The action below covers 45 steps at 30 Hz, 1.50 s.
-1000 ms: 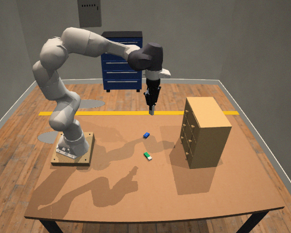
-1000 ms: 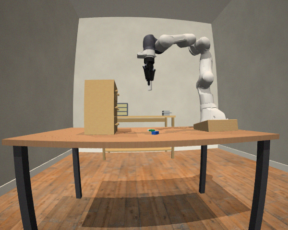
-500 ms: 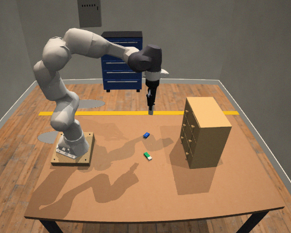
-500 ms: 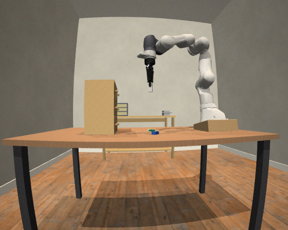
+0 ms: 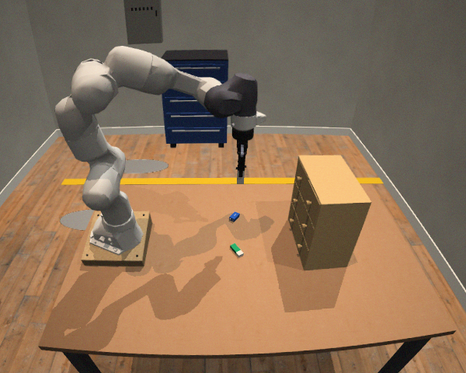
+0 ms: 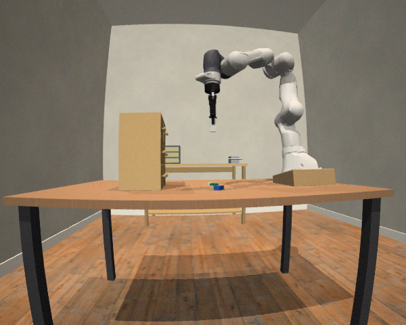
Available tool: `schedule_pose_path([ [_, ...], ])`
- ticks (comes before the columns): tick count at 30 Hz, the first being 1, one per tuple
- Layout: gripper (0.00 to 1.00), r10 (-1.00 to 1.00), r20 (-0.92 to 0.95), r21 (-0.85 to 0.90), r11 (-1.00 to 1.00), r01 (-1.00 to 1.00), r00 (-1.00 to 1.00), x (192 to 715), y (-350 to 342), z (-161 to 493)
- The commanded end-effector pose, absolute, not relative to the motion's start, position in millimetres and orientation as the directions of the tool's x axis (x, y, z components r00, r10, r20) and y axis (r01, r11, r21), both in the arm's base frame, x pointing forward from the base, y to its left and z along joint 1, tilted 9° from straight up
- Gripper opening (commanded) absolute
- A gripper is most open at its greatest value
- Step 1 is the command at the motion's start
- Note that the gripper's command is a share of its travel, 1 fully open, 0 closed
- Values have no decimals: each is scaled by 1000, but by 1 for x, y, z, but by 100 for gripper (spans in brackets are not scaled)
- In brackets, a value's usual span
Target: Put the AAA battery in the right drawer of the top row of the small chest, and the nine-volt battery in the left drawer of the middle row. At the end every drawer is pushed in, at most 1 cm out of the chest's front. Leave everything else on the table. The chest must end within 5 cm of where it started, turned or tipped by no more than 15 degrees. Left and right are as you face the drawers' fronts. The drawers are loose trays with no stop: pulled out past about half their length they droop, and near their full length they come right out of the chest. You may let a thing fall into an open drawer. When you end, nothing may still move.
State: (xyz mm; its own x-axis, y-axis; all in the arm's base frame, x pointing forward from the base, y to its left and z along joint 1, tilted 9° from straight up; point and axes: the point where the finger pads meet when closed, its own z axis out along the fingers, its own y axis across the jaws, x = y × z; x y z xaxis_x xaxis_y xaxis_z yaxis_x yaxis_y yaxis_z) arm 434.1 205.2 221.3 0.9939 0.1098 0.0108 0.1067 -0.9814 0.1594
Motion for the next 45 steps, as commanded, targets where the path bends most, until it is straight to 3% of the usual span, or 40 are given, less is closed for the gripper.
schedule_pose_path([
  [1, 0, 208, 1, 174, -963, 205, 978, 436, 202, 219],
  [16, 0, 103, 184, 493, -870, -1, 978, 474, 114, 199],
  [45, 0, 197, 524, 627, -748, -219, 828, 532, 63, 200],
])
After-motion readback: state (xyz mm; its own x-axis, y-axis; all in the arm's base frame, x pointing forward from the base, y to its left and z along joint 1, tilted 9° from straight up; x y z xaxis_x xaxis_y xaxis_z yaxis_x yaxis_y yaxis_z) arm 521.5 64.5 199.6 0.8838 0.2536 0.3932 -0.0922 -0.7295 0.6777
